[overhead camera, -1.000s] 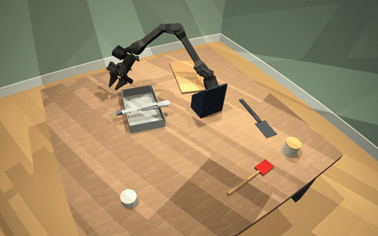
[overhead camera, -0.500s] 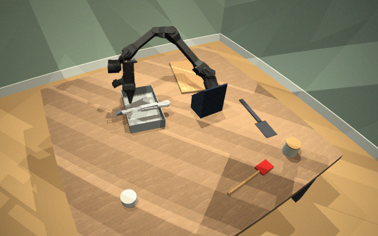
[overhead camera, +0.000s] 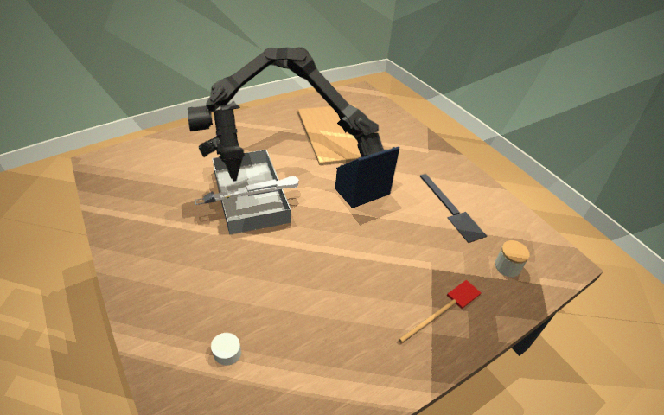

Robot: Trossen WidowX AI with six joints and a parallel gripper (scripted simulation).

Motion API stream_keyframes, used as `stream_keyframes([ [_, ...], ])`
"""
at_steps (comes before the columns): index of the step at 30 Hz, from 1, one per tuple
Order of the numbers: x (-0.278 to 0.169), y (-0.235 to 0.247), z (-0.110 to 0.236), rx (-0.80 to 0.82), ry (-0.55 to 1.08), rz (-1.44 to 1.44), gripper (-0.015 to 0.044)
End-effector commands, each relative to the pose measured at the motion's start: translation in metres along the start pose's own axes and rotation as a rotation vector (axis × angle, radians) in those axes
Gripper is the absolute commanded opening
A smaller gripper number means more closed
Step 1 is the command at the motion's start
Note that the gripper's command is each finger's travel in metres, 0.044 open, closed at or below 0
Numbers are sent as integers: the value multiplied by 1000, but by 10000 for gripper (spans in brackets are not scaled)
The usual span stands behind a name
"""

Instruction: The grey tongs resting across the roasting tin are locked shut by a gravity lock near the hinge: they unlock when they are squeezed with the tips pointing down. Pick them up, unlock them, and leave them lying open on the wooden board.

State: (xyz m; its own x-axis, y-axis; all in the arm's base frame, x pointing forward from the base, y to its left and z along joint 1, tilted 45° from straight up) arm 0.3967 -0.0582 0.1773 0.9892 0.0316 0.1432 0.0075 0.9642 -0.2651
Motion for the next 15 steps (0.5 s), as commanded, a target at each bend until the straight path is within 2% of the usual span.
stream_keyframes([
  [1,1,-2,-1,-3,8,6,260],
  [15,2,-3,-18,-3,8,6,260],
])
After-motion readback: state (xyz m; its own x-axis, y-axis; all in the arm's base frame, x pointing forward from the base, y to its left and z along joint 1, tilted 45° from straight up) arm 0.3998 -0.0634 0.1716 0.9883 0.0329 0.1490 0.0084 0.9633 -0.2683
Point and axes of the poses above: the point midway between the two fingers, 35 mm back from their tips, its own z axis back along the fingers, its own y axis across the jaws, x = y × z, the point moved 8 cm from there along z, back along the fingers, and after that the axes turned 5 degrees about z, right-handed, at the moved point
